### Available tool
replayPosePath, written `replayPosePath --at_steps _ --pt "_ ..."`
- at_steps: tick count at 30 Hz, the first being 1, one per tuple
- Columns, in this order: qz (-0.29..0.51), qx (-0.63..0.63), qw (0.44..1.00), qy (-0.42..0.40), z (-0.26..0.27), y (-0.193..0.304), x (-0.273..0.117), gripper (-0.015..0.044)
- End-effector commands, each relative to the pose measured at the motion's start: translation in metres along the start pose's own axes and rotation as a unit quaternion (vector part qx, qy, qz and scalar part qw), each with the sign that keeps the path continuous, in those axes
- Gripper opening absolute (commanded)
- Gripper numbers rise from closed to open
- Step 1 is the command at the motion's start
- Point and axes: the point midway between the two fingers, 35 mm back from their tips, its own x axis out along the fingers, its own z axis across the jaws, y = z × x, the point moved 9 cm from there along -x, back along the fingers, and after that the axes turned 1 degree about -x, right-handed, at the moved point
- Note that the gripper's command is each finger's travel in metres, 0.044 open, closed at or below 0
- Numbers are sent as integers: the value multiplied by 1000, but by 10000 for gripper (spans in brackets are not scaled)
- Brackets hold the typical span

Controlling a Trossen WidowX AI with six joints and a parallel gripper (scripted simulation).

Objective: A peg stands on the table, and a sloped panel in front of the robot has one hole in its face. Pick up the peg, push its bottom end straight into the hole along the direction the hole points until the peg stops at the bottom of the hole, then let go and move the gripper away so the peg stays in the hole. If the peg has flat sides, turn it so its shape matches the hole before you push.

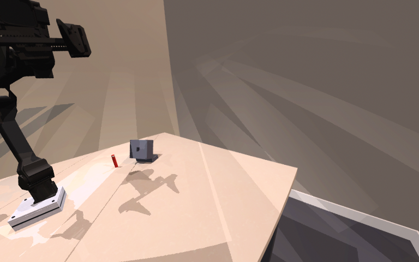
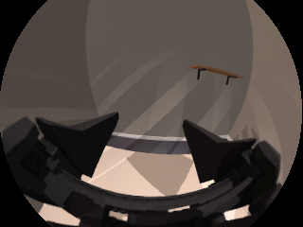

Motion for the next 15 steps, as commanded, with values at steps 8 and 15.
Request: replayPosePath --at_steps 8,15 --pt "72 -47 992 -88 45 35 -12 440" --pt "116 -80 980 -142 71 57 -25 440"
